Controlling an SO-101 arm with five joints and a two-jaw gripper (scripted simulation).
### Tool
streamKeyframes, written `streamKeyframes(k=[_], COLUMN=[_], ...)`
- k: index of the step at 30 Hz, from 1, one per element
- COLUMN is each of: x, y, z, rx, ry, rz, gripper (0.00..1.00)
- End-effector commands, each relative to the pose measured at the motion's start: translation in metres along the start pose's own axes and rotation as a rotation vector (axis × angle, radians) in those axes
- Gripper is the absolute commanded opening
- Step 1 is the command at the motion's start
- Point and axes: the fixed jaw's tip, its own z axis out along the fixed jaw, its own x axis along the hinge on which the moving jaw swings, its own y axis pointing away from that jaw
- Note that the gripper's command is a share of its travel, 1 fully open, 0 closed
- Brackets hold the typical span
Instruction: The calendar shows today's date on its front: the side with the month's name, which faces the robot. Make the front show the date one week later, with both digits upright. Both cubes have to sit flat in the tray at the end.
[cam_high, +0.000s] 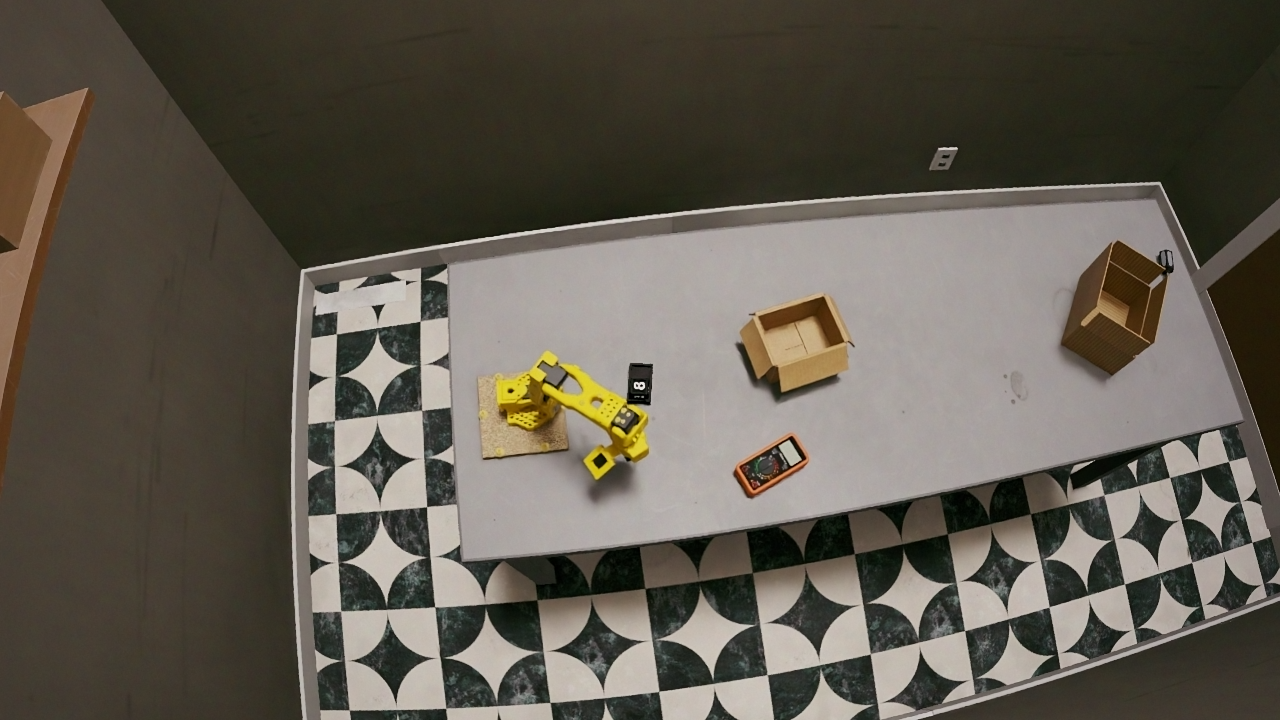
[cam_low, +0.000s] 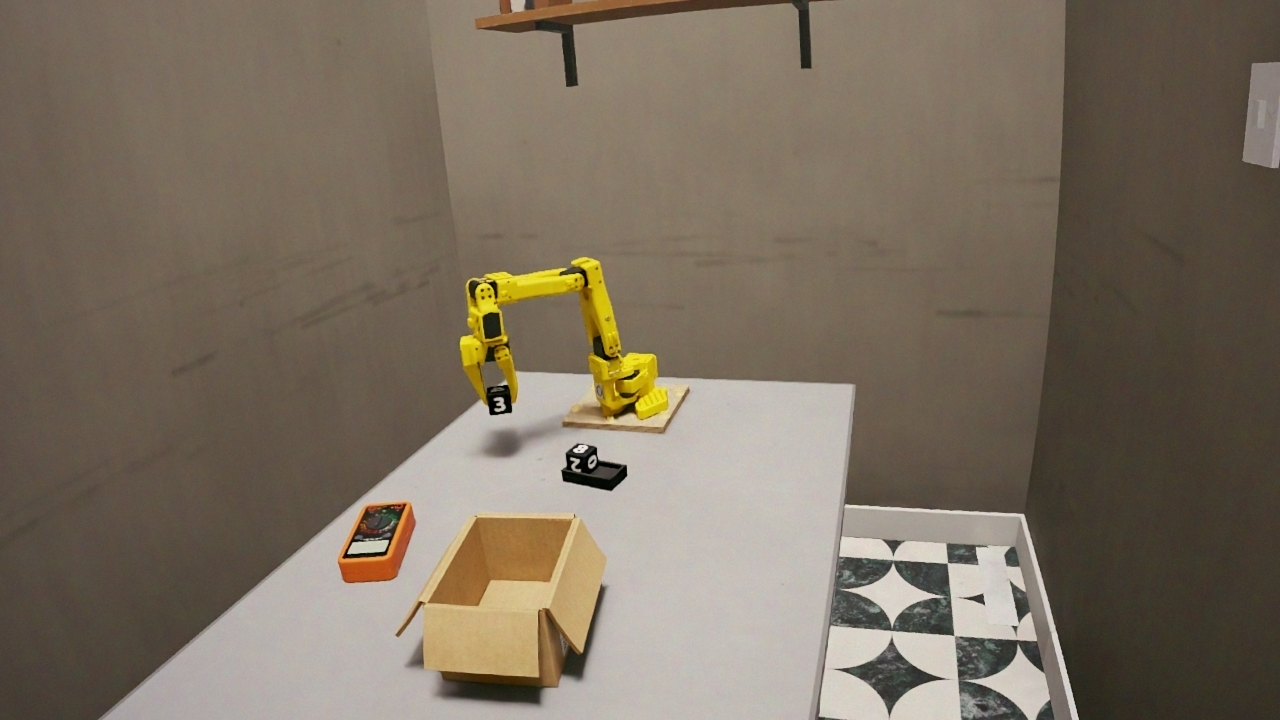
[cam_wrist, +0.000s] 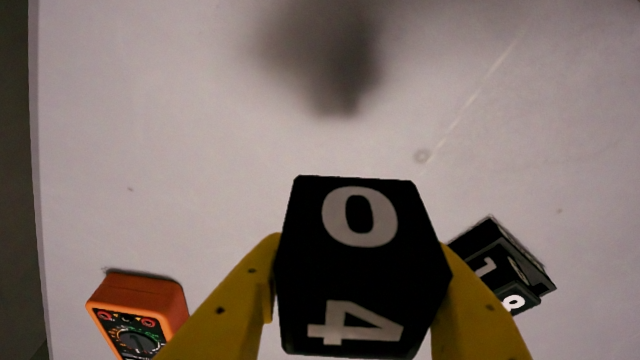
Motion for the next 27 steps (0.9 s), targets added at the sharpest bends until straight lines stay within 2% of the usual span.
streamKeyframes(k=[1,5,8,19,27], x=[-0.026,-0.044,-0.05,-0.051,-0.051], y=[0.01,0.015,0.016,0.016,0.017], z=[0.001,0.001,0.001,0.002,0.013], rx=[0.008,0.008,0.008,0.008,0.008], ry=[-0.005,-0.007,-0.008,-0.008,-0.008], rz=[0.117,0.201,0.228,0.233,0.233], gripper=[0.0,0.0,0.0,0.0,0.0])
